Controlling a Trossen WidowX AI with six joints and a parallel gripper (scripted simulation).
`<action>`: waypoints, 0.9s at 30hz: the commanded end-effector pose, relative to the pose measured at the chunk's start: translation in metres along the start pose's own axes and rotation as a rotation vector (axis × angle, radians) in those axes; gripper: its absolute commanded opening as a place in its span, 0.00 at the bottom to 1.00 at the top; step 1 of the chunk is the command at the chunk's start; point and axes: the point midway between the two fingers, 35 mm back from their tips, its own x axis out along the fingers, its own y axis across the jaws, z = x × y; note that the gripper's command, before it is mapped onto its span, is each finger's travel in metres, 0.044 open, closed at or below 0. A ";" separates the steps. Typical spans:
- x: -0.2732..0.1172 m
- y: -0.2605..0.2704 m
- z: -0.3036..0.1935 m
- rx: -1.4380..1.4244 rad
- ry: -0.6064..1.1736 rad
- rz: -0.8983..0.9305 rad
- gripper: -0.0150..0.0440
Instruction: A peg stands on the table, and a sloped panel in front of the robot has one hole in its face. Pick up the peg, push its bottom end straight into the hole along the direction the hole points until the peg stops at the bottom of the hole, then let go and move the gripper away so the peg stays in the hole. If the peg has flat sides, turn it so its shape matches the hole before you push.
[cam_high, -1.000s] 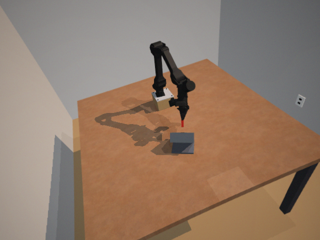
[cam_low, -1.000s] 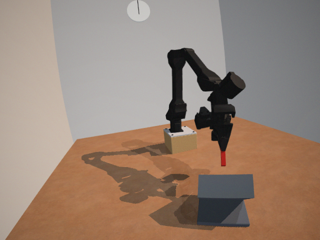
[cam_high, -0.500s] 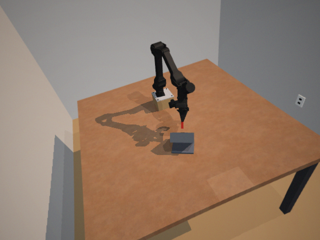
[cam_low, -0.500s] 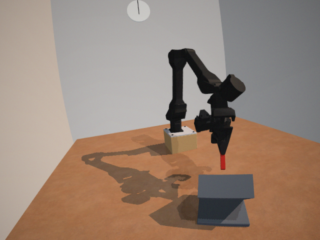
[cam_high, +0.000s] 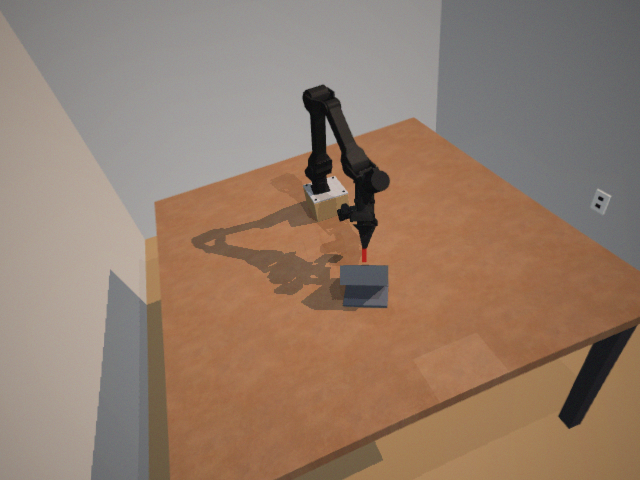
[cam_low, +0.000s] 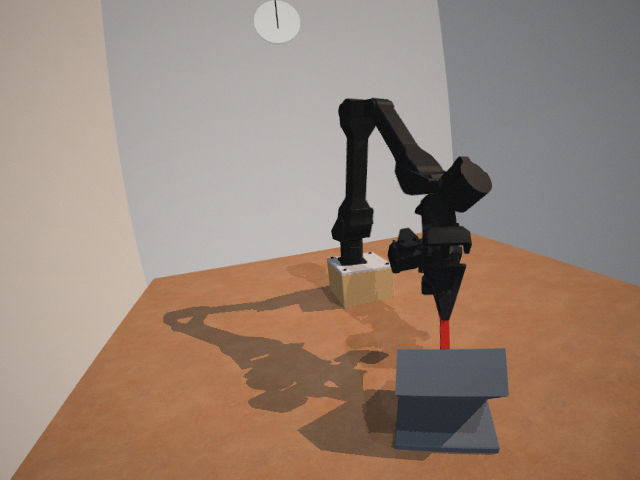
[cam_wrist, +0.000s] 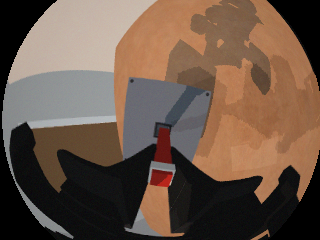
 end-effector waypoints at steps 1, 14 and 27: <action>-0.001 0.001 0.000 0.001 0.000 0.001 0.25; 0.000 0.001 -0.001 0.001 0.000 0.002 0.25; 0.002 0.003 -0.003 0.002 0.001 0.002 0.25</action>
